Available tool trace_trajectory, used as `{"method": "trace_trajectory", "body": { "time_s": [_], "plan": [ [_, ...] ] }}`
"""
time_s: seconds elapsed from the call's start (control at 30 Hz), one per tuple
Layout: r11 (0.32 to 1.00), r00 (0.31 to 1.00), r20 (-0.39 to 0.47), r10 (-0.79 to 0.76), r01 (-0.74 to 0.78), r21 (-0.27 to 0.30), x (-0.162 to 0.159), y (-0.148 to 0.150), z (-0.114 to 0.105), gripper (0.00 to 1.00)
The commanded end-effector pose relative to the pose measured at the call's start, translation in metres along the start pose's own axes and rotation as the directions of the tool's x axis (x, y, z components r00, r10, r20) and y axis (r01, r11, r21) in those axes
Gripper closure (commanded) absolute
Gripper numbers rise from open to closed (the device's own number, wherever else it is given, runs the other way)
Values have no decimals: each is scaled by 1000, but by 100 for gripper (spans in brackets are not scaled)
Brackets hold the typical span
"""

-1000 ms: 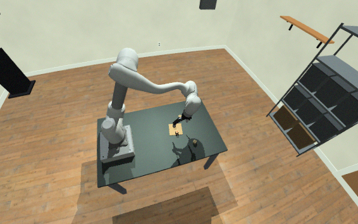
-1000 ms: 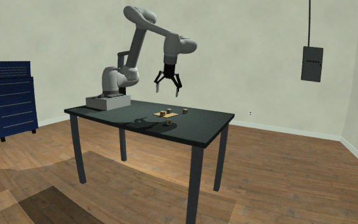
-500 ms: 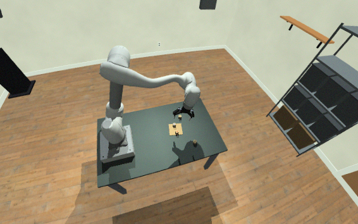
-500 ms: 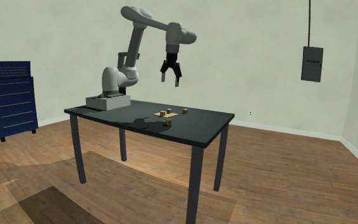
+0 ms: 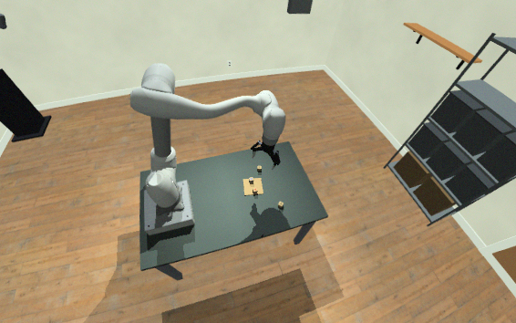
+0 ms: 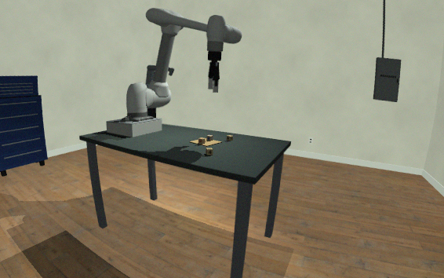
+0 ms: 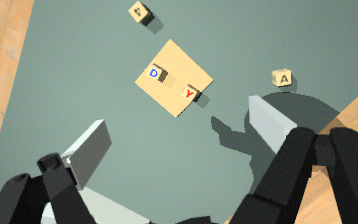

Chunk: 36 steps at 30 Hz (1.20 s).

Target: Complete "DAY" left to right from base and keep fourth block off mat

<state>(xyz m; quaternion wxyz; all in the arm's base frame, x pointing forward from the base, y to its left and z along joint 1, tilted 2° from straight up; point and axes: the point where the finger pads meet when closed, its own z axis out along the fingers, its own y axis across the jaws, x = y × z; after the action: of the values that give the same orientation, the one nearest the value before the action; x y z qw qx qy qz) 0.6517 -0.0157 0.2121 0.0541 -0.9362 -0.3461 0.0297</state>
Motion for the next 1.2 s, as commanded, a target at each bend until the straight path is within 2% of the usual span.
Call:
{"method": "trace_trajectory", "body": {
  "time_s": [0.0,0.03,0.13,0.2,0.23,0.53,0.63,0.7,0.77,0.8,0.93,1.03,1.17],
  "plan": [
    [991,992,2,126,-126,-33,4,-2,-23,0],
    [991,992,2,126,-126,-33,4,-2,-23,0],
    [961,962,-15,272,-272,-54,5,-8,-45,0],
    [961,962,-15,272,-272,-54,5,-8,-45,0],
    [933,935,-27,354,-355,-63,6,-11,-57,0],
    [762,766,-91,636,-643,-81,7,-26,-106,0],
    [891,895,-40,445,-447,-77,10,4,-81,0],
    [923,925,-26,378,-379,-71,11,13,-72,0],
    [923,925,-26,378,-379,-71,11,13,-72,0],
    [952,954,-12,299,-299,-62,11,24,-62,0],
    [988,989,9,151,-150,-42,11,42,-44,0],
    [996,996,16,82,-82,-31,11,51,-36,0],
    [994,994,26,-105,105,2,10,73,-12,0]
  ]
}}
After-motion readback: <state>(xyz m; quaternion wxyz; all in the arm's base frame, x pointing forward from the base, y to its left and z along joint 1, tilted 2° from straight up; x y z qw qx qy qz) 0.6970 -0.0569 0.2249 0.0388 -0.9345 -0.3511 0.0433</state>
